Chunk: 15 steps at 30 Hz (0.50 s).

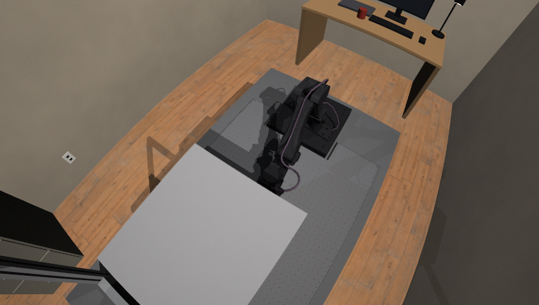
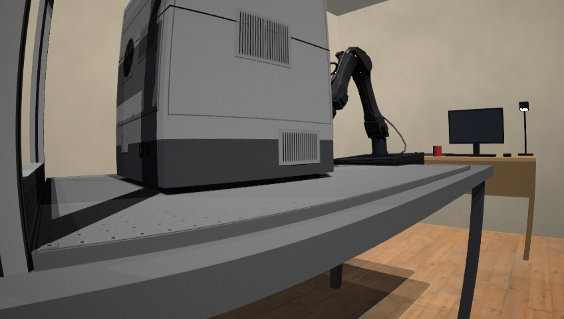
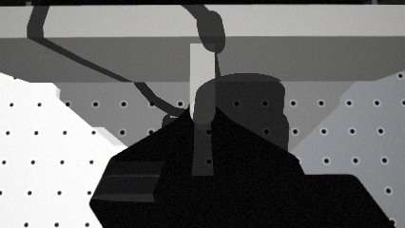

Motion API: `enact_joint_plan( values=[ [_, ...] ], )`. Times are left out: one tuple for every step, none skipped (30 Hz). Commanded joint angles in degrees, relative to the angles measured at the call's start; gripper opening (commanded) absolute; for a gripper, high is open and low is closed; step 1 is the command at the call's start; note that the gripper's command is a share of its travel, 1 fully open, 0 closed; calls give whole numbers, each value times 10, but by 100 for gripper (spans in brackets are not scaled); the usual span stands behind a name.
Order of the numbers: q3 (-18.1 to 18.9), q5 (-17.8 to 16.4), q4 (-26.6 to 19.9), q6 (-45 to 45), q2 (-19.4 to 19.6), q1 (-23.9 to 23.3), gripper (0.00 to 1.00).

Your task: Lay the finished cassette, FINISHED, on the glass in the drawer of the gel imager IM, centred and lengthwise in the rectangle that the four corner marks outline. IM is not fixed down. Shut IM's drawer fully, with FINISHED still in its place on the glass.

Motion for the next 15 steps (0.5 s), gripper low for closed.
enact_joint_plan(
  values=[
    [33, -6, 14, -4, 15, -5, 0],
    [36, -5, 13, -4, 18, -5, 0],
    [40, -5, 12, -4, 20, -5, 0],
    [44, -5, 8, -4, 22, -5, 0],
    [47, -6, 6, -4, 25, -5, 0],
    [51, -6, 5, -4, 27, -5, 0],
    [55, -6, 4, -4, 30, -5, 0],
    [58, -6, 3, -4, 32, -5, 0],
    [58, -6, 3, -4, 32, -5, 0],
    [58, -6, 3, -4, 32, -5, 0],
    [62, -6, 4, -4, 34, -5, 0],
    [66, -6, 0, -4, 37, -5, 0],
    [70, -6, -2, -4, 39, -5, 0],
    [72, -6, -1, -4, 41, -6, 0],
    [73, -6, 0, -4, 41, -6, 0]
  ],
)
